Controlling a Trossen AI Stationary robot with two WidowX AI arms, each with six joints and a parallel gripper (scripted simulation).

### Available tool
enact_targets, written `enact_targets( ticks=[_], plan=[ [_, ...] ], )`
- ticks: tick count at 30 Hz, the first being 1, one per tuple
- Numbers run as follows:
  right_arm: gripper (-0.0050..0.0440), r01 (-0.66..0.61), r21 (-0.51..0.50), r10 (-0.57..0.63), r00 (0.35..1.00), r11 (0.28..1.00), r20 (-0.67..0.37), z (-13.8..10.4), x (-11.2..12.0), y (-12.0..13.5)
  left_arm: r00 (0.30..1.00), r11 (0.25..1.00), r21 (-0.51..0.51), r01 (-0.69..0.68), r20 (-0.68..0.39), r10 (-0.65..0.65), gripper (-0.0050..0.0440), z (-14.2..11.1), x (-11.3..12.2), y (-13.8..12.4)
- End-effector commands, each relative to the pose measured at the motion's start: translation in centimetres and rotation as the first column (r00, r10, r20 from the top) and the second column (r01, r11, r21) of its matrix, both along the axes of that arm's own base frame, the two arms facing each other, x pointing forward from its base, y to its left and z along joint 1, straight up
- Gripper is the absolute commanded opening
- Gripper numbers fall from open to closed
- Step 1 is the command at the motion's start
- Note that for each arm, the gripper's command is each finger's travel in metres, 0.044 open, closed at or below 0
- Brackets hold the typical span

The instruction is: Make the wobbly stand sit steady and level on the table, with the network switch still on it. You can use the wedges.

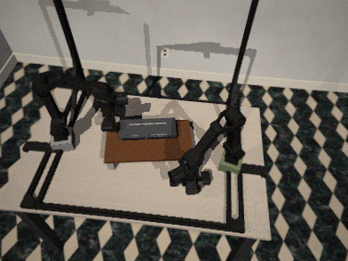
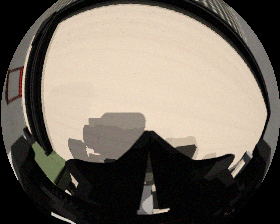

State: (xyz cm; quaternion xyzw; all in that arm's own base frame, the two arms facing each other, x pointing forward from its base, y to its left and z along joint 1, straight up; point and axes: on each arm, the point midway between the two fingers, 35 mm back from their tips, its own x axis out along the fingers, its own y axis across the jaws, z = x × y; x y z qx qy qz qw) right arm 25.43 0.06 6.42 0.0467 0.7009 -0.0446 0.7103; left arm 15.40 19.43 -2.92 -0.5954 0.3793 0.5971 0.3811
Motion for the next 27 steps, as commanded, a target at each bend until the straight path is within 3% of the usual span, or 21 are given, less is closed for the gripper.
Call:
enact_targets(
  ticks=[1,27],
  plan=[
    [0.0000,0.004,-0.002,-0.004,1.000,1.000,-0.013,-0.8,-0.2,0.0,1.000,1.000,-0.003,0.002,0.001,-0.002,0.0000,0.0,0.3,-0.8],
    [0.0000,0.004,-0.002,-0.004,1.000,1.000,-0.013,-0.8,-0.2,0.0,1.000,1.000,-0.003,0.002,0.001,-0.002,0.0000,0.0,0.7,-1.8]
  ],
)
